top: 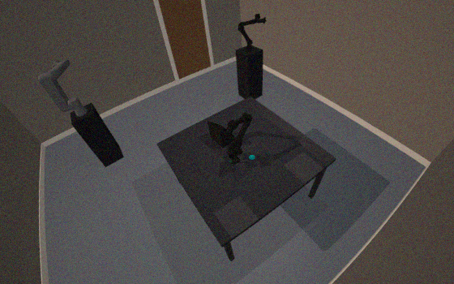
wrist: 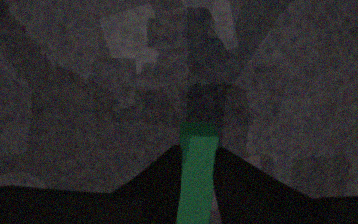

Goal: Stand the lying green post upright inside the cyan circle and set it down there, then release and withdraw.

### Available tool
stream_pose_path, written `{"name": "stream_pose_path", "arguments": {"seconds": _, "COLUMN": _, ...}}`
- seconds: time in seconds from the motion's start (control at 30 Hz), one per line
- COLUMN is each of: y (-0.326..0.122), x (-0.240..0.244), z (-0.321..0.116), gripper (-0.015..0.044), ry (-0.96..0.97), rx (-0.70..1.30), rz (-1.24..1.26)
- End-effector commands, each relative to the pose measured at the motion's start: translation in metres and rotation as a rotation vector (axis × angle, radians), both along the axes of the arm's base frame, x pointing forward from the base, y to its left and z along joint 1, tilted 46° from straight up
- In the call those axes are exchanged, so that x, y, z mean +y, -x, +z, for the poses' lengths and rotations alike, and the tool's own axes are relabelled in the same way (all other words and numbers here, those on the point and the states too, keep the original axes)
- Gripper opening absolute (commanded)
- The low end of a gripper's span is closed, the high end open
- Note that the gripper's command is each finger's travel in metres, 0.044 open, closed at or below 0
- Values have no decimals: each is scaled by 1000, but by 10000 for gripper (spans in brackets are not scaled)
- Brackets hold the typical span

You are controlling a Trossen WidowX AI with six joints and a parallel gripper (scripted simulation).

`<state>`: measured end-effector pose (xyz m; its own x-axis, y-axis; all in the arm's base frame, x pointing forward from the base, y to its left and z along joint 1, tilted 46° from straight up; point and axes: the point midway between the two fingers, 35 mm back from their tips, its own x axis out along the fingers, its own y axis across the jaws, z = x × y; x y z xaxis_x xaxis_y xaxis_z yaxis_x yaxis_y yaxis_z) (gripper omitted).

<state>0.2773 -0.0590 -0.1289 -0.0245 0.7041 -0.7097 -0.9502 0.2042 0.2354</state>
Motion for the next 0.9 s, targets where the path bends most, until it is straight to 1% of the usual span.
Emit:
{"name": "stream_pose_path", "arguments": {"seconds": 0.0, "y": -2, "x": -10, "z": 8, "gripper": 23, "ry": 5, "rx": -3, "rz": 4}}
{"name": "stream_pose_path", "arguments": {"seconds": 0.87, "y": -1, "x": -68, "z": 67, "gripper": 23, "ry": 7, "rx": -2, "rz": 5}}
